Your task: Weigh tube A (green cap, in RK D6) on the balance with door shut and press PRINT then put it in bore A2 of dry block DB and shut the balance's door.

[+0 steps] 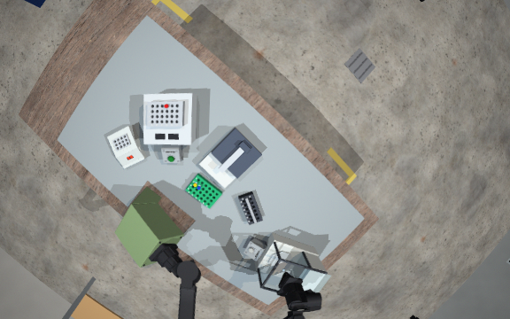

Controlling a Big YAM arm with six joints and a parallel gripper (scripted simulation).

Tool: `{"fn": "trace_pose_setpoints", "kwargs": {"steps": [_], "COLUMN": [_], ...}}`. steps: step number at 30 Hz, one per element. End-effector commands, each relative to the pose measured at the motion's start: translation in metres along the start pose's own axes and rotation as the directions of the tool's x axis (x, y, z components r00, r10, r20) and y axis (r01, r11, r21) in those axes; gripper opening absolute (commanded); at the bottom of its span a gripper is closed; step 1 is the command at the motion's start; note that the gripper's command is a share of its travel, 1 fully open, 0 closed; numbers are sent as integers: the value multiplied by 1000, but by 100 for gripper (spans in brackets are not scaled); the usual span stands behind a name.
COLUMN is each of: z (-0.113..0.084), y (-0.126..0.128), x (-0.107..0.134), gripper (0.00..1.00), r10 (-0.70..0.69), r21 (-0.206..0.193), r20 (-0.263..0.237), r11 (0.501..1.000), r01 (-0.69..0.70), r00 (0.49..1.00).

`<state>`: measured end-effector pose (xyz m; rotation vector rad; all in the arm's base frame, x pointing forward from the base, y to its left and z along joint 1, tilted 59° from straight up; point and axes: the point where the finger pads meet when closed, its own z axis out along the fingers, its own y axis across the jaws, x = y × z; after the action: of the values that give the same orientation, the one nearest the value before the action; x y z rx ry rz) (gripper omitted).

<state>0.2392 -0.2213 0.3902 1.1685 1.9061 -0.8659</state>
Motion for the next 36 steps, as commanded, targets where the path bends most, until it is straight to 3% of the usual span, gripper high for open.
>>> {"fn": "trace_pose_setpoints", "kwargs": {"steps": [1, 36], "z": [12, 62], "y": [-1, -3], "x": [0, 1], "gripper": [9, 9], "r10": [-15, -15], "r21": [16, 16], "r20": [-6, -6], "r11": [1000, 1000], "r01": [15, 15], "r00": [1000, 1000]}}
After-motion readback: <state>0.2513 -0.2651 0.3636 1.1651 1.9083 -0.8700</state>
